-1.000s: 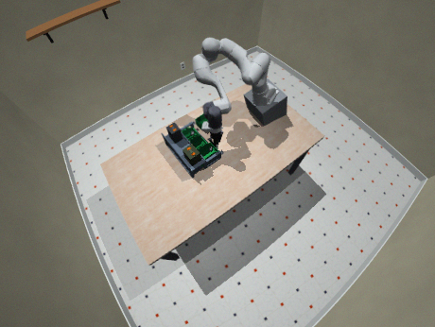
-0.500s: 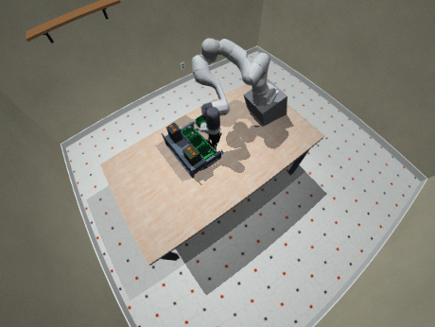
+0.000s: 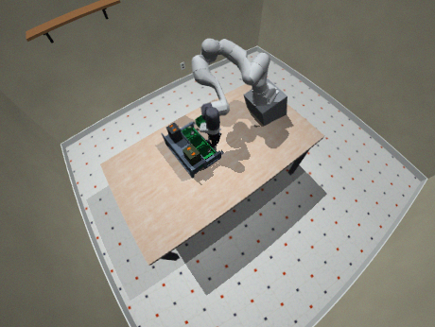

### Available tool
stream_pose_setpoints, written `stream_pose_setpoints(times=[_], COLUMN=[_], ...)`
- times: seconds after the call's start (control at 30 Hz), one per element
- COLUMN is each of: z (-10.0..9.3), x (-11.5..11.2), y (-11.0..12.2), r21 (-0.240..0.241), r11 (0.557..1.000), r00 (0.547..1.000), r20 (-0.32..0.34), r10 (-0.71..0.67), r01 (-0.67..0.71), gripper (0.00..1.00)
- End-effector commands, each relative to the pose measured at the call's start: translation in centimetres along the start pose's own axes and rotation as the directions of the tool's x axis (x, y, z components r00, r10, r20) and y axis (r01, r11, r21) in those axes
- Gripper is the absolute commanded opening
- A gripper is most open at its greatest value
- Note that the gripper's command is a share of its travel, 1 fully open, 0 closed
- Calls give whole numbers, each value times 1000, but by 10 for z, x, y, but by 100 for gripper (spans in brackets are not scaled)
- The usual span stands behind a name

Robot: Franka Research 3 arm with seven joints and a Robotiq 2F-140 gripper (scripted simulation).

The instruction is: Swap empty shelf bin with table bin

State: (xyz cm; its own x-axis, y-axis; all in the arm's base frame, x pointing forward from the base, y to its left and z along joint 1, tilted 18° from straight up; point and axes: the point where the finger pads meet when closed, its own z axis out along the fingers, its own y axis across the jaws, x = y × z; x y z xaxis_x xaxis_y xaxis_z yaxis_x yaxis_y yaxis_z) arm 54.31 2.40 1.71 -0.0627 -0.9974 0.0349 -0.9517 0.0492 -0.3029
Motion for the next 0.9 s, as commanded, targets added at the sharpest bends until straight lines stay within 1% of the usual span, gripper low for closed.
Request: stream_pose_setpoints(times=[0.0, 0.4, 0.63, 0.87], z=[0, -1, -5, -14], x=[1, 1, 1, 1], y=[-1, 0, 4, 13], r21=[-1, -1, -1, -1], r11=[1000, 1000, 1000, 1000], r00=[1000, 1000, 1000, 1000], r20=[-3, -3, -3, -3], r10=[-7, -7, -7, -7], r01=[7, 7, 7, 7], gripper=[0, 0, 0, 0])
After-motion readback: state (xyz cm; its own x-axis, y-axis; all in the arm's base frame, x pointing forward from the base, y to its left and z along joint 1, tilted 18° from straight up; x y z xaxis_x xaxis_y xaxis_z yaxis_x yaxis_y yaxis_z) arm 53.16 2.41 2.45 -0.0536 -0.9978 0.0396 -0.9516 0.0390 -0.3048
